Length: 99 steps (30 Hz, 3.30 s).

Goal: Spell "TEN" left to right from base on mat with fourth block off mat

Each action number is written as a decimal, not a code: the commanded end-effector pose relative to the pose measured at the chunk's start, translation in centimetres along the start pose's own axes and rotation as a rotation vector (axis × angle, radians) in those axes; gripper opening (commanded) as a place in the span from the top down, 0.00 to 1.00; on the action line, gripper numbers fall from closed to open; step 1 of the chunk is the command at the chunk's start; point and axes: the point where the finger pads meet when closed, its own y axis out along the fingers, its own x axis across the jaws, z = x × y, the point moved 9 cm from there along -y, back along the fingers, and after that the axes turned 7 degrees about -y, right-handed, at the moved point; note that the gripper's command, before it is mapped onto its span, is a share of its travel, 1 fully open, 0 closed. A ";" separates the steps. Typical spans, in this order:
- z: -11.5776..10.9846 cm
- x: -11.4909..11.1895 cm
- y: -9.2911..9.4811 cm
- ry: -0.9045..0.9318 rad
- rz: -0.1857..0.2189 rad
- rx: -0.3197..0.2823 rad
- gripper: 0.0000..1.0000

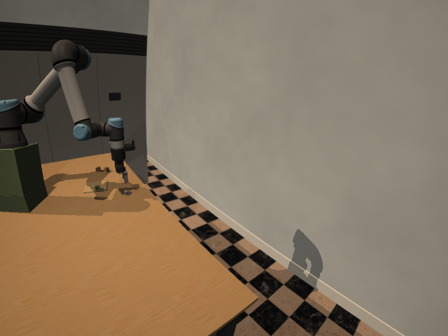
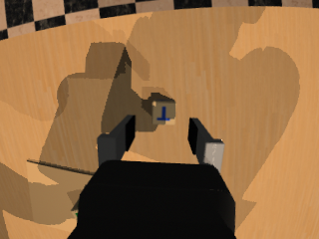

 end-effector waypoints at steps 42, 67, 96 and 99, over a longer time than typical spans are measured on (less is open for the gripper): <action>0.1 0.1 3.2 -0.001 -0.001 0.001 0.00; 0.1 0.1 5.1 -0.001 -0.001 0.001 0.00; 0.1 0.1 5.1 -0.001 -0.001 0.001 0.00; 0.1 0.1 5.1 -0.001 -0.001 0.001 0.00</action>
